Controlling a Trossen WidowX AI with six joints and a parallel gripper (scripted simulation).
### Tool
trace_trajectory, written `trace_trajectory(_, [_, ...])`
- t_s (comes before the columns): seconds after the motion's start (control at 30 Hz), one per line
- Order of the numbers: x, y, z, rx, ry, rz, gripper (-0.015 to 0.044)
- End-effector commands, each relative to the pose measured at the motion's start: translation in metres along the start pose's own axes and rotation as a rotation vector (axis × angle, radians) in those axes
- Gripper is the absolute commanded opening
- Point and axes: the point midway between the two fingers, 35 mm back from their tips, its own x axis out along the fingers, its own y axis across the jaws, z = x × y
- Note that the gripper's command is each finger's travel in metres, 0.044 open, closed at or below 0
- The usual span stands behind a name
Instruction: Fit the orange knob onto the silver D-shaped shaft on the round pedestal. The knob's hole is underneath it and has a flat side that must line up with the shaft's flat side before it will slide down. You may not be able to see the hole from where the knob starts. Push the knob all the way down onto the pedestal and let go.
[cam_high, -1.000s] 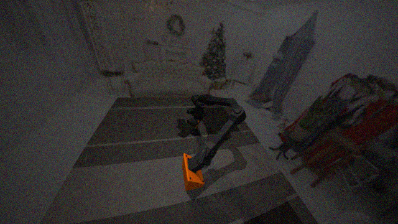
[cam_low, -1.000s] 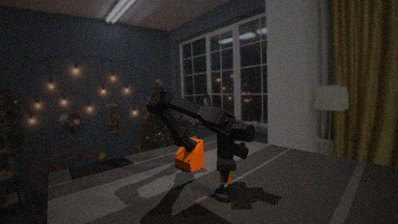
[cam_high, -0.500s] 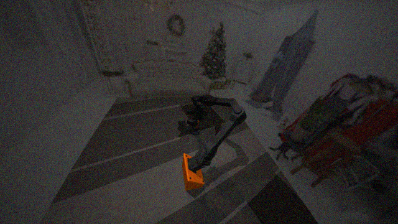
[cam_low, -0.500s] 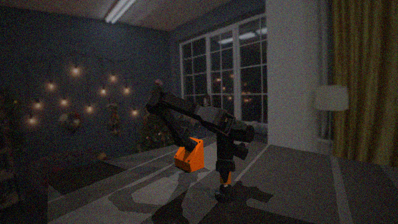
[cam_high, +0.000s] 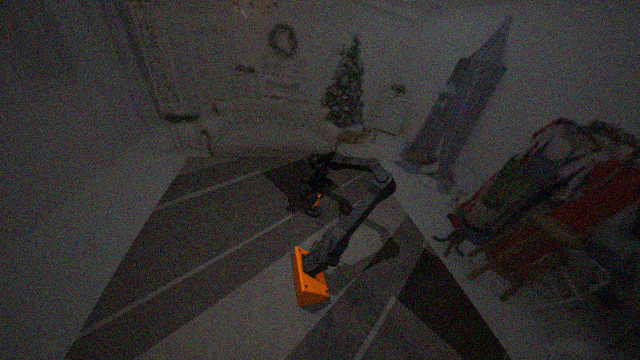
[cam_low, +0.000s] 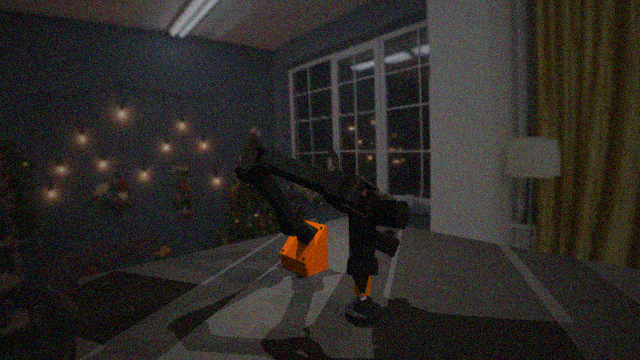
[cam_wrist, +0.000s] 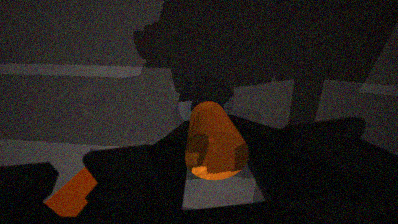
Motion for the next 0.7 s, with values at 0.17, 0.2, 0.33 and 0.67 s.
trace_trajectory(0.17, [-0.0038, -0.0018, 0.0031, 0.206, -0.005, -0.004, 0.0])
trace_trajectory(0.2, [-0.0036, -0.0019, 0.003, 0.206, -0.005, -0.004, 0.0])
trace_trajectory(0.33, [-0.0026, -0.0021, 0.0021, 0.206, -0.005, -0.005, 0.0])
trace_trajectory(0.67, [0.0004, -0.0007, 0.0001, 0.206, -0.005, -0.005, 0.0])
